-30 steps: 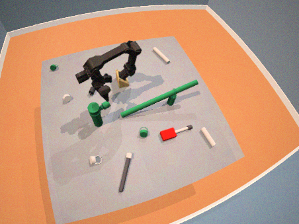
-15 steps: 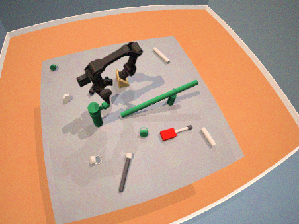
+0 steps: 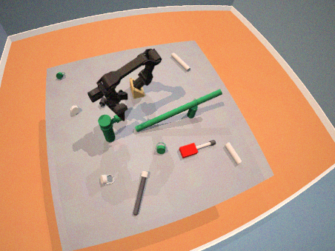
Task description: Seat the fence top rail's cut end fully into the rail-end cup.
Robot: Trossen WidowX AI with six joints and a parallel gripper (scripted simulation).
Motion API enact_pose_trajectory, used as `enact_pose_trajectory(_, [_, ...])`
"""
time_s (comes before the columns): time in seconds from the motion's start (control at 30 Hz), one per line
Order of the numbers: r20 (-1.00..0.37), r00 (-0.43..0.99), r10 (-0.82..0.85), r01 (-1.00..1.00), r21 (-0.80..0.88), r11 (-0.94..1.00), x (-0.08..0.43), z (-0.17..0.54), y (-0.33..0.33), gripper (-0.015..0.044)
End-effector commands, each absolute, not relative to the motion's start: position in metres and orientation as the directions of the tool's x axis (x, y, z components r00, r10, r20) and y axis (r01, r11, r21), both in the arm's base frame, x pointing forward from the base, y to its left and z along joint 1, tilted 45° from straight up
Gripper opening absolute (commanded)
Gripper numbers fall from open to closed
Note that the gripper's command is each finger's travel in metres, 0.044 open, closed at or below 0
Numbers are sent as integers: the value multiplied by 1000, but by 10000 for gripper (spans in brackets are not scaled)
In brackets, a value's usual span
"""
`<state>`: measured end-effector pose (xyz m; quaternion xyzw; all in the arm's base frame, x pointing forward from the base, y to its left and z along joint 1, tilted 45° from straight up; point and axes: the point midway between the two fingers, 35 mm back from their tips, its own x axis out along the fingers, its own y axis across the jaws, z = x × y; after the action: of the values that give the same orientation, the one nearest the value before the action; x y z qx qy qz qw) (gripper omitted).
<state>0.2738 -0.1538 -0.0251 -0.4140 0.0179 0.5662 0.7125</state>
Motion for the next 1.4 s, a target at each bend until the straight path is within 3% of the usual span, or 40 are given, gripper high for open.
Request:
enact_pose_trajectory(0.0, [-492,360,792,-818,-575,15,276,-28,-148,440])
enact_pose_trajectory(0.43, [-491,356,795,-808,-589,-2,283,-37,-131,440])
enact_pose_trajectory(0.87, [-490,356,796,-807,-590,-3,283,-37,-130,99])
enact_pose_trajectory(0.97, [-490,356,796,-807,-590,-3,283,-37,-130,79])
enact_pose_trajectory(1.07, [-495,358,792,-813,-583,4,284,-37,-129,0])
enact_pose_trajectory(1.37, [-514,372,773,-836,-548,37,289,-36,-127,0])
